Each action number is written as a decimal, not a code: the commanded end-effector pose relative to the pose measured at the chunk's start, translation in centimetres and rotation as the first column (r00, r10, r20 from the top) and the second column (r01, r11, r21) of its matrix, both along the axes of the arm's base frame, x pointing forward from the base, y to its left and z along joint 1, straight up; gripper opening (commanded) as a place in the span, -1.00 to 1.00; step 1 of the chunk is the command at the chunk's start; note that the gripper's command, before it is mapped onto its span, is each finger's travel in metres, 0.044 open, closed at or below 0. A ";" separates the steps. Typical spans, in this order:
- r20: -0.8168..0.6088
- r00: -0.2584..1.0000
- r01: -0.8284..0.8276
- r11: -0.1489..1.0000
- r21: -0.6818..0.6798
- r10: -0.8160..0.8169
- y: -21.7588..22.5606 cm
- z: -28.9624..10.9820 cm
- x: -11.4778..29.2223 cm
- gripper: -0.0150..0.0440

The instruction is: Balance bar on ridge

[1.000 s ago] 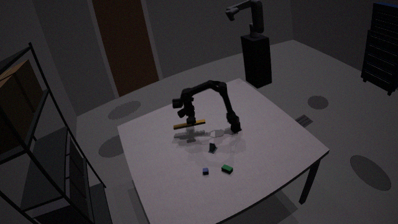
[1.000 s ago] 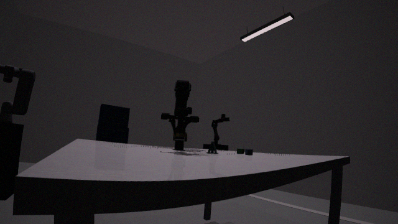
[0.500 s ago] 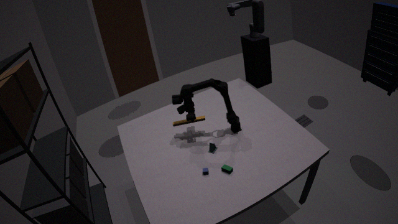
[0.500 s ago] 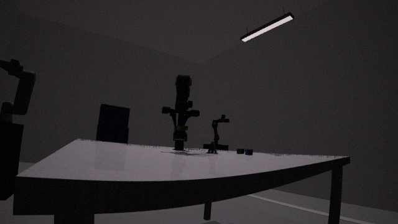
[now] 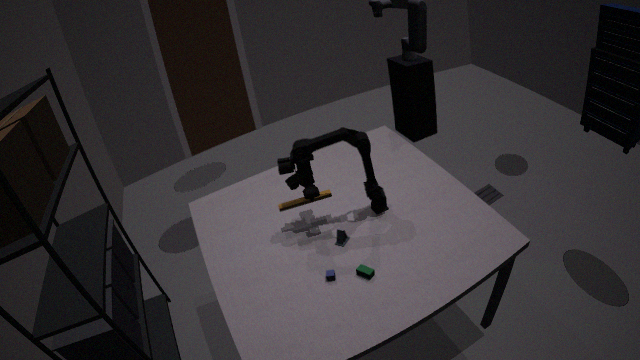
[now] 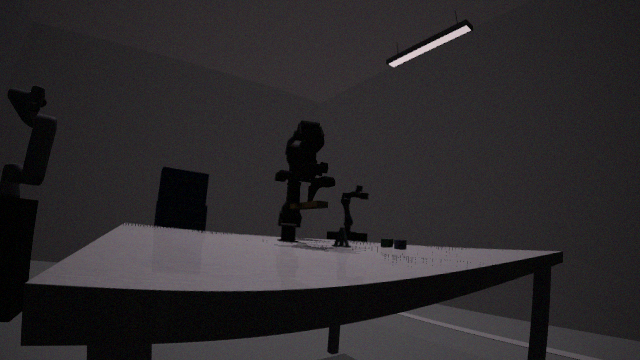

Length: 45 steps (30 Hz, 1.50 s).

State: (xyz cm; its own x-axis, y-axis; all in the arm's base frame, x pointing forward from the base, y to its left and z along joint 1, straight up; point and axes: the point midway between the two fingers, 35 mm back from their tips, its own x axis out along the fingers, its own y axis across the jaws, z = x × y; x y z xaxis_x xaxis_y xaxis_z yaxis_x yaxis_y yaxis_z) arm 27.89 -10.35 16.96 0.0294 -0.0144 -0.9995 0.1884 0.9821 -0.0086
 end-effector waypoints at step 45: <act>-0.007 0.717 -0.697 0.717 0.004 0.697 17.8 -0.1 -6.0 -0.49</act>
State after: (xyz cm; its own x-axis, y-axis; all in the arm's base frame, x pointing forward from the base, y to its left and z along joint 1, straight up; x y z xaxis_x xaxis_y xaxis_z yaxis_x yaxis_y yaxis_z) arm 23.12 6.47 16.95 0.0264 0.0043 -0.9996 -0.4853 0.8743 -0.0090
